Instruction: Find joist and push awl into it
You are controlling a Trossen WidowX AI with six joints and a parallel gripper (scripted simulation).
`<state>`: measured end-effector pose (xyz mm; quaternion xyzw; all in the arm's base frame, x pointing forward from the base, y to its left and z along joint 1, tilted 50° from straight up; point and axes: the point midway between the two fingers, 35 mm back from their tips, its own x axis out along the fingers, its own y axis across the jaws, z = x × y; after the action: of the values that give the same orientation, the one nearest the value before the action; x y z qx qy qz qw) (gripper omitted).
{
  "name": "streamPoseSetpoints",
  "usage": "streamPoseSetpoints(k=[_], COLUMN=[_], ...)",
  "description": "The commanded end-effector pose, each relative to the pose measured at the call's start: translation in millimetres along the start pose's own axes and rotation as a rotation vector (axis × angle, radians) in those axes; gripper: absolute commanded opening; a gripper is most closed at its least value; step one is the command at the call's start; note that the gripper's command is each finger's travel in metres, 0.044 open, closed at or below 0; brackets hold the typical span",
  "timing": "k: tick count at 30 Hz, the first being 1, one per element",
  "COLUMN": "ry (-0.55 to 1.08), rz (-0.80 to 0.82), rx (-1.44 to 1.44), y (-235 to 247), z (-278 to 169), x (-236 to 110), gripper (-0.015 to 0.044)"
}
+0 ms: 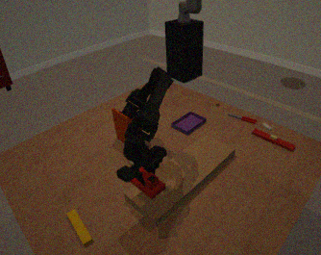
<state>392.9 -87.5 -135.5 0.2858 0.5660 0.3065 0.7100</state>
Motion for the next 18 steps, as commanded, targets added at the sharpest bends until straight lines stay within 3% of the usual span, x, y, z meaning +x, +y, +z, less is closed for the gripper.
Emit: streamPoseSetpoints(k=[1, 18], ry=[-0.008, -0.008], rz=[0.002, 0.004], rx=[0.004, 0.0], y=[-1.2, -0.6], z=[-1.0, -9.8], x=[4.8, 37.3], gripper=[0.0, 0.0])
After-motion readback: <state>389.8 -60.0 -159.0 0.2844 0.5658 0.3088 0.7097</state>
